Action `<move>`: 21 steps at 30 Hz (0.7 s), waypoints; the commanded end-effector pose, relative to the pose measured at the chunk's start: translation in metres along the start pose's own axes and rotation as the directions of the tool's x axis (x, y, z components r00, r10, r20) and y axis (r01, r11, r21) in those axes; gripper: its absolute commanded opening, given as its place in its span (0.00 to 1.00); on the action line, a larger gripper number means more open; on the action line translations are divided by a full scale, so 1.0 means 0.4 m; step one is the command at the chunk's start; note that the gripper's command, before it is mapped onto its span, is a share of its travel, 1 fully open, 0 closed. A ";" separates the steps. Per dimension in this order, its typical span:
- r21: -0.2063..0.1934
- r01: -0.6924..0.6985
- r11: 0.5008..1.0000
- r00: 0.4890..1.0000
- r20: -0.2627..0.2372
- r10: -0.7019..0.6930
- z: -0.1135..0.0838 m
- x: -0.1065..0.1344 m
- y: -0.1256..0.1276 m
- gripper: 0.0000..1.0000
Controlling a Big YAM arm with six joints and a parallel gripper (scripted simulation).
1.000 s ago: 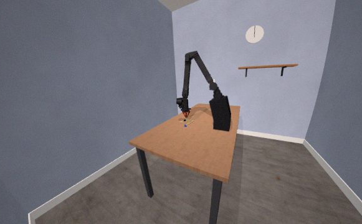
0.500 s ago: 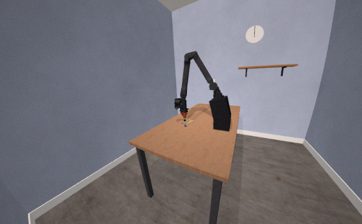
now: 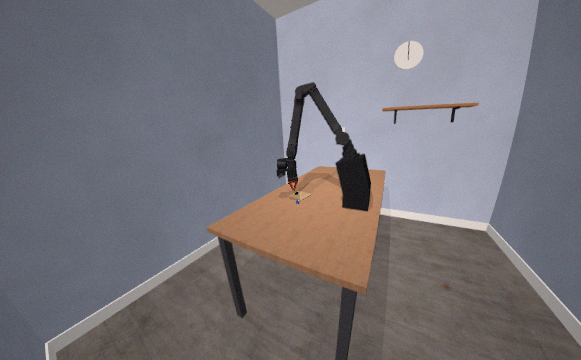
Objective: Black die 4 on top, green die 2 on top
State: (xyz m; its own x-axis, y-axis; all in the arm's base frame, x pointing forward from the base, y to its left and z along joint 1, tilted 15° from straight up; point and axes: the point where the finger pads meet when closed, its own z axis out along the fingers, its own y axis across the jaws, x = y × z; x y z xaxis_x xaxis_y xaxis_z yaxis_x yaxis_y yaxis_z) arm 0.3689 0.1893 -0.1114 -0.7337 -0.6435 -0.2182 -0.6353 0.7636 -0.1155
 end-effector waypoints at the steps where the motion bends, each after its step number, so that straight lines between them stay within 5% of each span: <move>1: 0.003 0.189 0.982 0.982 0.018 -0.189 -0.012 -0.045 0.009 0.14; 11: 0.001 0.425 0.905 0.905 0.009 -0.425 -0.003 -0.065 0.025 0.14; 21: 0.013 0.700 0.714 0.714 0.014 -0.700 -0.013 -0.111 0.041 0.14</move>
State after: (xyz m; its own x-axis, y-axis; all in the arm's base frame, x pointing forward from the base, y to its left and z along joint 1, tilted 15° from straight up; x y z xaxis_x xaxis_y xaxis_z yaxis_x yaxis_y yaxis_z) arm 0.3812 0.2188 -0.1055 -0.2282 -0.9669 -0.1140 -0.9423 0.2488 -0.2239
